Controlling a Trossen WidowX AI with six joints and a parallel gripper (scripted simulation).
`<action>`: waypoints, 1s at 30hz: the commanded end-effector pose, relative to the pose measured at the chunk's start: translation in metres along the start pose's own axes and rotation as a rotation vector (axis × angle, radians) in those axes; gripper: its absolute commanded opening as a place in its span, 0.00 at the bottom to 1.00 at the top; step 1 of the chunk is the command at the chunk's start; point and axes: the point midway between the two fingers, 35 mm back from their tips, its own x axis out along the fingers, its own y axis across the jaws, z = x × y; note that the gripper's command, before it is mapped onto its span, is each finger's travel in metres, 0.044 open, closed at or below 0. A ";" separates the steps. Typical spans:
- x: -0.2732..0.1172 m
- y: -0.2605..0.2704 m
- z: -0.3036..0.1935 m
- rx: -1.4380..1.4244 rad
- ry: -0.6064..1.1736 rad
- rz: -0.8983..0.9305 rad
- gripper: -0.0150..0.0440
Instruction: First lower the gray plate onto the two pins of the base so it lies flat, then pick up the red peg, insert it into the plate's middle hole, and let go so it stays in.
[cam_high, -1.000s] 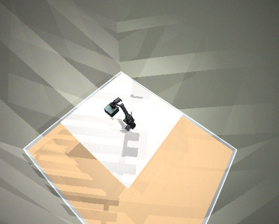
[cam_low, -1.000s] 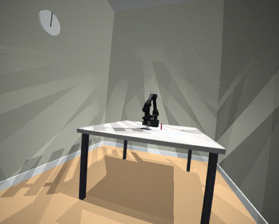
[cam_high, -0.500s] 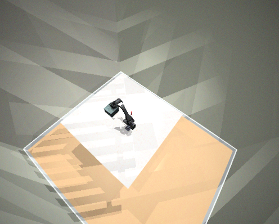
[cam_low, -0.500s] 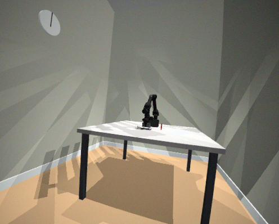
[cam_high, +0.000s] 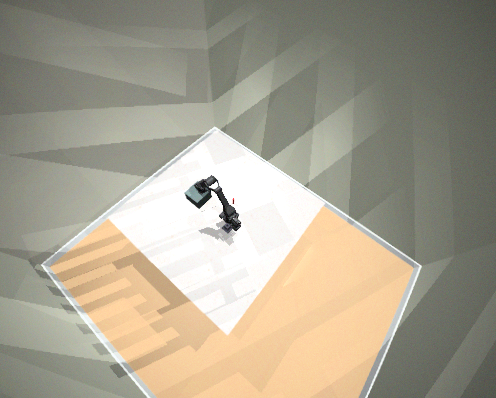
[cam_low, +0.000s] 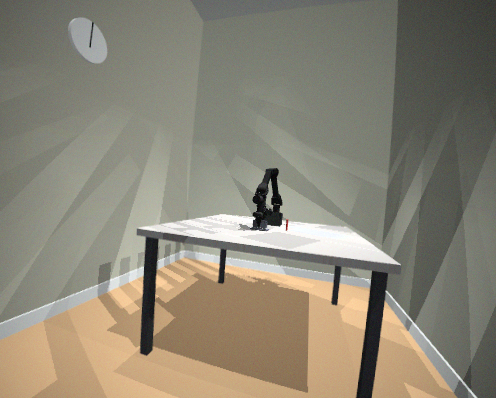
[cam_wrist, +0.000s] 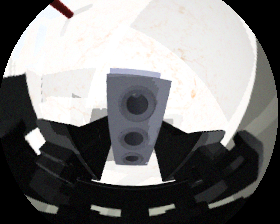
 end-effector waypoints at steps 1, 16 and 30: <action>-0.001 0.000 0.000 0.000 0.000 0.000 0.25; -0.001 0.000 0.000 0.000 0.000 0.000 0.88; -0.107 -0.003 0.000 -0.002 0.003 0.003 1.00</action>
